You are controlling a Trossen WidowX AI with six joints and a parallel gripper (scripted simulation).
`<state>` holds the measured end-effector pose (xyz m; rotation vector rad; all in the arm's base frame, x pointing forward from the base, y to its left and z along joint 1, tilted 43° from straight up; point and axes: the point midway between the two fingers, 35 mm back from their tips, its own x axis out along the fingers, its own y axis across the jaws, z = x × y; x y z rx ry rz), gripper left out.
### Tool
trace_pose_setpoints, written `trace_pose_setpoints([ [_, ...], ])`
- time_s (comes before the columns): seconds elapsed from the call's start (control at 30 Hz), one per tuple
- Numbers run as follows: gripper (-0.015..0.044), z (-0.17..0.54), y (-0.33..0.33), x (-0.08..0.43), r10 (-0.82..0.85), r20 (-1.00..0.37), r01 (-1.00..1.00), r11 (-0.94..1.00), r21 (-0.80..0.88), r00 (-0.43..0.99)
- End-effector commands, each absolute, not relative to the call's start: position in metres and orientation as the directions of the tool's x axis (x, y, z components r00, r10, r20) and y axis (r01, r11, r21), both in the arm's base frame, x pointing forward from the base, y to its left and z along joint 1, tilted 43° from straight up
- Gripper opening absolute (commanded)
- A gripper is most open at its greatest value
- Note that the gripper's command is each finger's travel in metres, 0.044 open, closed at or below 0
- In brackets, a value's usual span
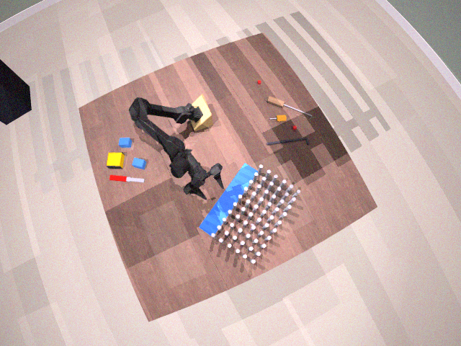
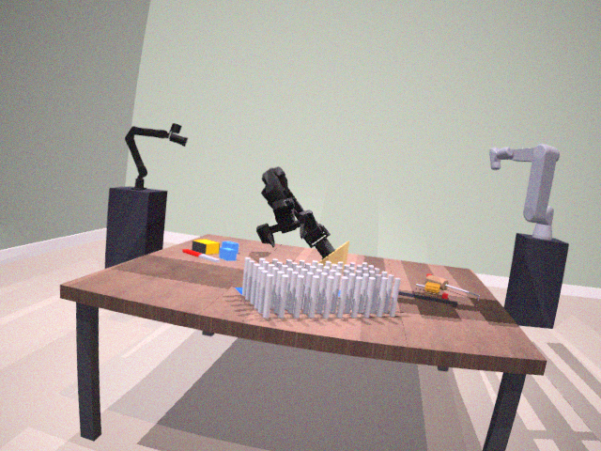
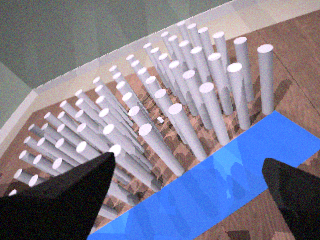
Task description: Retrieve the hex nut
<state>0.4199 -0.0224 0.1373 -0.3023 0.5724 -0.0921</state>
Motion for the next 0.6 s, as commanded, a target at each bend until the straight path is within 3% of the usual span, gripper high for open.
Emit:
trace_pose_setpoints([
  [0.0,0.0440,0.136,-0.023,0.420,-0.174,-0.521,0.002,0.949,-0.314,0.836],
  [0.4,0.0440,0.135,-0.021,0.420,-0.169,-0.524,-0.009,0.947,-0.320,0.834],
  [0.57,0.0440,0.101,0.042,0.432,-0.071,-0.622,-0.298,0.832,-0.469,0.779],
])
